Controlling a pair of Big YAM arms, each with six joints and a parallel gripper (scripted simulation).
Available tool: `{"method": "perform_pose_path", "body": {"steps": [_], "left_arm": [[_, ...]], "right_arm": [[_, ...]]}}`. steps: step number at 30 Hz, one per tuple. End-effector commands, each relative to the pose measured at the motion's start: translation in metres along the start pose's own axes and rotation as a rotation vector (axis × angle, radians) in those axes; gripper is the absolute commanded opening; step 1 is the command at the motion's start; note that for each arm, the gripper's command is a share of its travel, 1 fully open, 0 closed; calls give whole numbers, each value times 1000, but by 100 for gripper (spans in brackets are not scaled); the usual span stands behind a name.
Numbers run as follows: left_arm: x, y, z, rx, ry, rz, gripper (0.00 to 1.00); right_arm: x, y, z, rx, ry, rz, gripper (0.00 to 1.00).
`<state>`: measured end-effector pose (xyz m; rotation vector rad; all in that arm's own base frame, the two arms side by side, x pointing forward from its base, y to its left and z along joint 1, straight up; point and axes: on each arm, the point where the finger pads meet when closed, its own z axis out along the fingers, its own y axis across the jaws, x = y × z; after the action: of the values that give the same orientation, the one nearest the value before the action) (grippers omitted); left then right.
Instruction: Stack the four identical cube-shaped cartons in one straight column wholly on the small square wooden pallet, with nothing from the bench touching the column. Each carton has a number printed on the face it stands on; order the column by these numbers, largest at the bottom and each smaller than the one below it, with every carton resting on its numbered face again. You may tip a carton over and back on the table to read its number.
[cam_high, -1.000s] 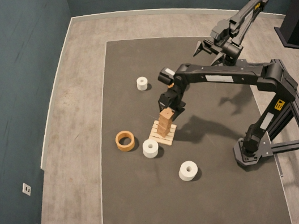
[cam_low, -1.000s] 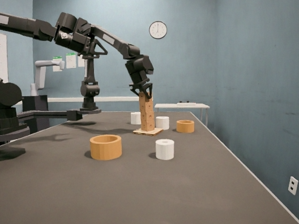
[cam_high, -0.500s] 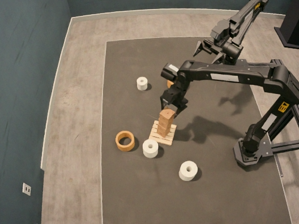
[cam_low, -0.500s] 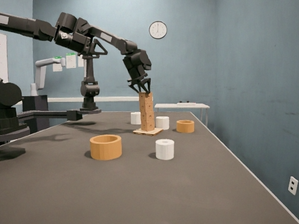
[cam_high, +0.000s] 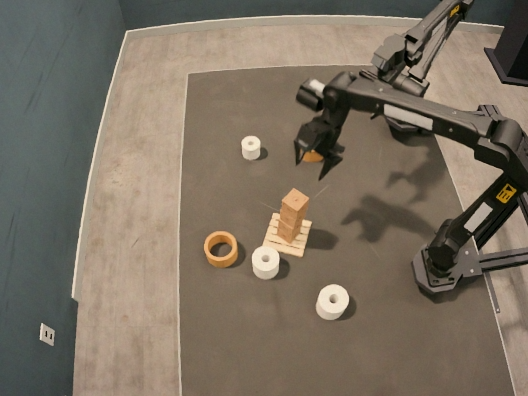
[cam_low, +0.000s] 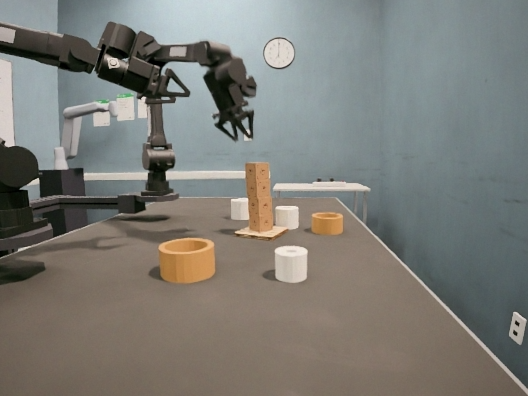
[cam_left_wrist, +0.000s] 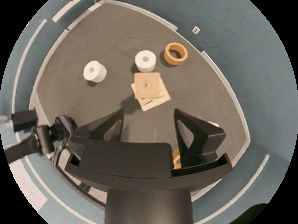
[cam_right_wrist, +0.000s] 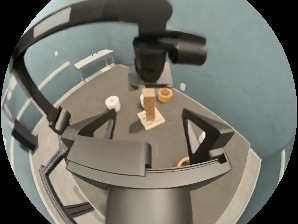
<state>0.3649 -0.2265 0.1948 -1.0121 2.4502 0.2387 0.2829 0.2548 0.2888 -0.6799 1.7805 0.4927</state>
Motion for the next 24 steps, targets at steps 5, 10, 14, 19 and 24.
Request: {"method": "perform_pose_path", "body": {"steps": [5, 10, 14, 19, 24], "left_arm": [[1, -8, -39, -21, -1, -23, 75], [0, -5, -29, -41, 2, -25, 75], [-2, -4, -36, -23, 1, -30, 75], [-2, -4, -36, -23, 1, -30, 75], [-2, -4, -36, -23, 1, -30, 75]], "right_arm": [[-21, 0, -3, -1, -33, -2, 100], [-21, 0, -3, -1, -33, -2, 100], [-21, 0, -3, -1, -33, -2, 100], [-21, 0, -3, -1, -33, -2, 100], [-21, 0, -3, -1, -33, -2, 100]]}}
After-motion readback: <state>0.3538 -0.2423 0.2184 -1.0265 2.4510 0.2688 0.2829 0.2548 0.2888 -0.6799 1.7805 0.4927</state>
